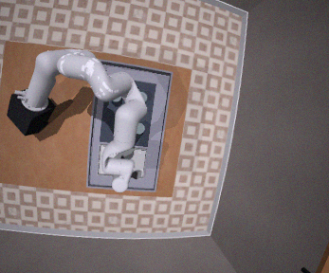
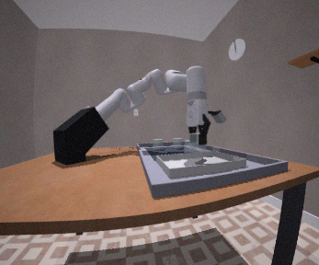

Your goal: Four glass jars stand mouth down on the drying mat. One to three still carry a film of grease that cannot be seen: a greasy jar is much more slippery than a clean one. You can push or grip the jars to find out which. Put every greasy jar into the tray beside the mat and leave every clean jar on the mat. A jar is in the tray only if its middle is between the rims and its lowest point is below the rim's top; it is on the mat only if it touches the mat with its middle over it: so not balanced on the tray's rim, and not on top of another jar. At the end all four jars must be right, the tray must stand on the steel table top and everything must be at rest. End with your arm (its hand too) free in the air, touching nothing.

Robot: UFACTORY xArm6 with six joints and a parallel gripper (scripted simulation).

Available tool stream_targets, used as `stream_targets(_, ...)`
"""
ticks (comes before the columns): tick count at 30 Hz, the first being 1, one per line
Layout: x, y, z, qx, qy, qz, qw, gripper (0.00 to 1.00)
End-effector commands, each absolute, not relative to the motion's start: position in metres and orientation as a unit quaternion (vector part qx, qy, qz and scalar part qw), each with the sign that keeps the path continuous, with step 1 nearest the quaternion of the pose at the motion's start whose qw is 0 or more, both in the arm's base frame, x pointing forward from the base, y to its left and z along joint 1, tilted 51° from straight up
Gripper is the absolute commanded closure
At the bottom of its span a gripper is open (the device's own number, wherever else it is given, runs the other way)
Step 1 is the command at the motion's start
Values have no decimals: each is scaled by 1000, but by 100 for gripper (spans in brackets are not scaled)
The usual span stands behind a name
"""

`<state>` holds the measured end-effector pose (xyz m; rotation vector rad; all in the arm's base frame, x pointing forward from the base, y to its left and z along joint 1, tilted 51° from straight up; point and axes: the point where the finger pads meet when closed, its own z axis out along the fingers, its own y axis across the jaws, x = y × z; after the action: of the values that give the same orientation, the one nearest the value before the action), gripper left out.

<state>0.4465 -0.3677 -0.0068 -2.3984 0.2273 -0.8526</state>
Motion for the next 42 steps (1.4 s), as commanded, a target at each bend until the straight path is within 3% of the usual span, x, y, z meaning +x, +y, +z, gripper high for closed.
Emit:
stream_targets(1,454,-364,-14,-899,85,-320,288,100)
stream_targets(40,477,-347,-36,-899,85,-320,288,100)
stream_targets(41,477,-347,-36,-899,85,-320,288,0)
stream_targets(42,477,-347,-36,-899,85,-320,288,0)
